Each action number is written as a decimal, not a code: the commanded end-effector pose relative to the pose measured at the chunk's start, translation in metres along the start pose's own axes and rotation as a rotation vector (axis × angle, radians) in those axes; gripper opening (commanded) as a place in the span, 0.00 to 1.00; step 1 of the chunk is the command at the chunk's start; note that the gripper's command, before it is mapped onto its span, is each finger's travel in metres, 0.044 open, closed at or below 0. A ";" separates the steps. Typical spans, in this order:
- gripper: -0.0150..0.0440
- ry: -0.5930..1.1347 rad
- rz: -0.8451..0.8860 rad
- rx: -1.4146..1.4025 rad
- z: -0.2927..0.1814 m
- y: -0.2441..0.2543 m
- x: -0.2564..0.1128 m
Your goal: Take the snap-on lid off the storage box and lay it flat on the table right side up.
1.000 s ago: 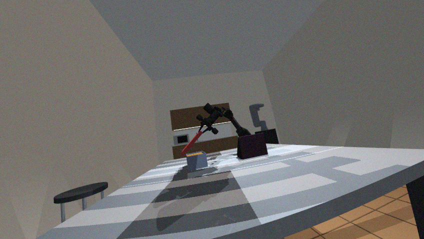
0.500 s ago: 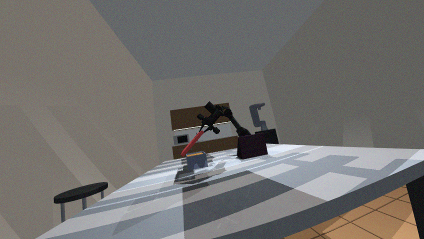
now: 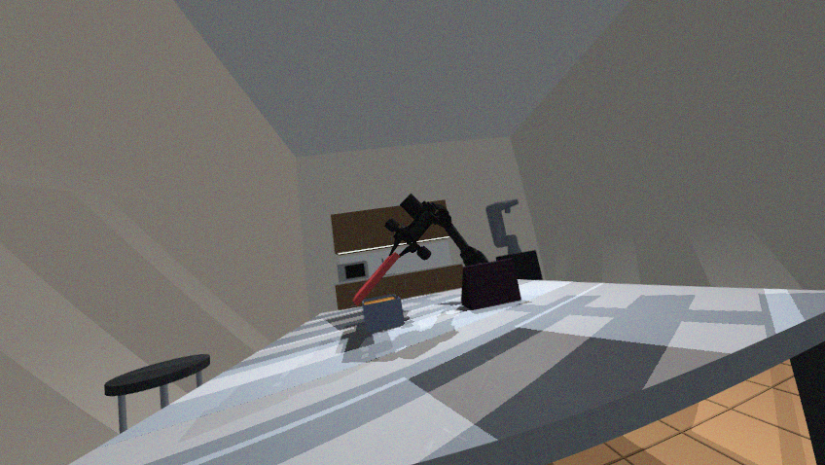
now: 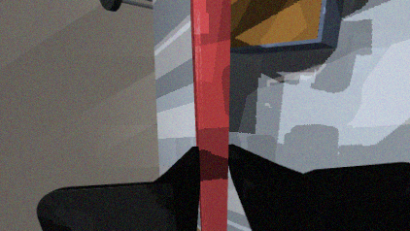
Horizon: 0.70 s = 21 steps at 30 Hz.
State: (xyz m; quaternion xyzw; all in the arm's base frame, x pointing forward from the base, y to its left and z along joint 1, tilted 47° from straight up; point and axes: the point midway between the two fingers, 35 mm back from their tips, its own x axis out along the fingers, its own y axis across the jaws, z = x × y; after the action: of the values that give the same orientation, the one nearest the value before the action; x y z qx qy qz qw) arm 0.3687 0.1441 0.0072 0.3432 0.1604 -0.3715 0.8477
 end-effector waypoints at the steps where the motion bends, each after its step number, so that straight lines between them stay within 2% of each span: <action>1: 0.25 -0.001 0.006 0.003 -0.009 0.001 -0.002; 21: 0.25 0.001 0.007 0.005 -0.048 -0.001 -0.006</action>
State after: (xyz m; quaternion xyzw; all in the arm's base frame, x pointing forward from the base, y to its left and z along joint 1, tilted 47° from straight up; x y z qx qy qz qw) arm 0.3637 0.1741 -0.0217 0.3444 0.1609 -0.3713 0.8471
